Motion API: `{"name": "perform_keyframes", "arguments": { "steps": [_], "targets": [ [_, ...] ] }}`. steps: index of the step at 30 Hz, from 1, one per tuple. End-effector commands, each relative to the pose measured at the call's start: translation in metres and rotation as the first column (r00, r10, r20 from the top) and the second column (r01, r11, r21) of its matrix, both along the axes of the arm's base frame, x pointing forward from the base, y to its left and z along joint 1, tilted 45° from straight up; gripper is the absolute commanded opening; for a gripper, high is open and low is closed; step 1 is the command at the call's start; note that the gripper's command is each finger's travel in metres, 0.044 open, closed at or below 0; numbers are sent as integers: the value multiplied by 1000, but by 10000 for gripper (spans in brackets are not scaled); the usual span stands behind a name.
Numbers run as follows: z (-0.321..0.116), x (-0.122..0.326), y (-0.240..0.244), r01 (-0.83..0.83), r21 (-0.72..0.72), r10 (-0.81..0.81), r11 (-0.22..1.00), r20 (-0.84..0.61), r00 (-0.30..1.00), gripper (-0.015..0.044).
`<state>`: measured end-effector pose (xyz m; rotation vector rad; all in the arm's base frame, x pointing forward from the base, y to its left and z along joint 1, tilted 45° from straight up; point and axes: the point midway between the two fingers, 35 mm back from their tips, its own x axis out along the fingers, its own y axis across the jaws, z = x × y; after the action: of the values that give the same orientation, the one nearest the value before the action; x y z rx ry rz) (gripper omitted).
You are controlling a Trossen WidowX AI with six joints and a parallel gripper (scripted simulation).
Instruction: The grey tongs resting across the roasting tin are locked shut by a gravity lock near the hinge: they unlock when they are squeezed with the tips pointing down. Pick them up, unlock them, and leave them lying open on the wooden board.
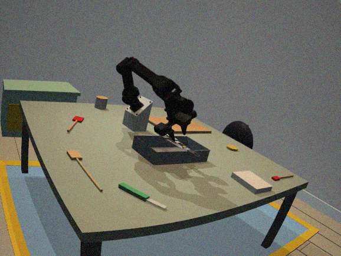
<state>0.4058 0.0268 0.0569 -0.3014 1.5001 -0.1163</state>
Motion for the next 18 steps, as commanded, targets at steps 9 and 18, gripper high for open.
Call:
{"name": "perform_keyframes", "arguments": {
  "steps": [9, 18],
  "targets": [
    [-21, 0, -5, 3, 1, -3, 1000, -10, 1000, 260],
    [-36, 2, -9, 3, 1, -3, 1000, -10, 1000, 260]
  ]
}}
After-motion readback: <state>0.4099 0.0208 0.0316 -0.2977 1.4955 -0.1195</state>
